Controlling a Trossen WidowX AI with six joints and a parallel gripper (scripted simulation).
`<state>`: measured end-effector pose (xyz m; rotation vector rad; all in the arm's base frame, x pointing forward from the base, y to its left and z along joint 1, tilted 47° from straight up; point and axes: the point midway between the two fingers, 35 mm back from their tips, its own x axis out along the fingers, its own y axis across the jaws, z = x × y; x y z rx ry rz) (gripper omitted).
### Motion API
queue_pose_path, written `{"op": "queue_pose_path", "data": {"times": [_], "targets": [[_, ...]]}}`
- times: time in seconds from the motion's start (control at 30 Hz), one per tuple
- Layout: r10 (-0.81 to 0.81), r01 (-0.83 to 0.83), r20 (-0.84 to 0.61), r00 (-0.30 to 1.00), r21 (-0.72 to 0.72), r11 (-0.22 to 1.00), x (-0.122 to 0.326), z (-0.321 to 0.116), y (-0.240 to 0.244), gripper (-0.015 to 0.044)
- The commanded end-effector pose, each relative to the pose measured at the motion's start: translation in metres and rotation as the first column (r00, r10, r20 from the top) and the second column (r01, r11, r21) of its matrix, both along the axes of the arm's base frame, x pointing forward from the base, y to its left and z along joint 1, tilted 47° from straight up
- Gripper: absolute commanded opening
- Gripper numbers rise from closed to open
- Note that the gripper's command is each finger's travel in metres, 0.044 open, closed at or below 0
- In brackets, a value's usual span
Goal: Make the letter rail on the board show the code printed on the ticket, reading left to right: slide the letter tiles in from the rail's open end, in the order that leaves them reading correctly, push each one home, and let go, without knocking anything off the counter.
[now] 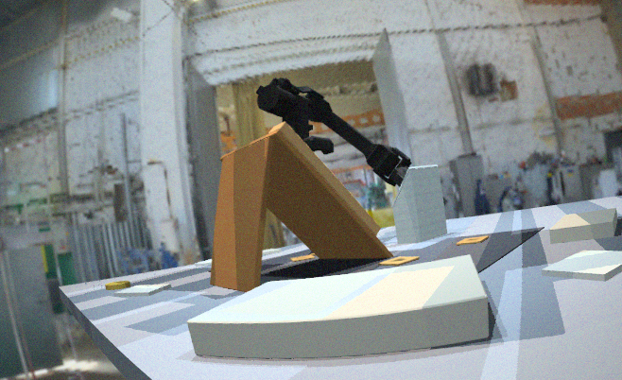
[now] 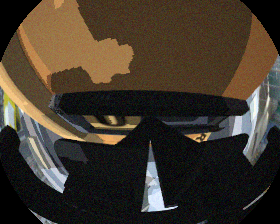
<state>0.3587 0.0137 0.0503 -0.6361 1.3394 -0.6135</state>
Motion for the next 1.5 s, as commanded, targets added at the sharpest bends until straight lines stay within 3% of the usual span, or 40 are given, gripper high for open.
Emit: {"op": "queue_pose_path", "data": {"times": [0.0,1.47], "targets": [[-0.001,0.001,-0.002,1.0,-0.004,1.0,0.001,-0.001,-0.002,0.0],[-0.001,0.0,-0.001,1.0,-0.003,1.0,0.001,-0.011,0.01,0.0]]}}
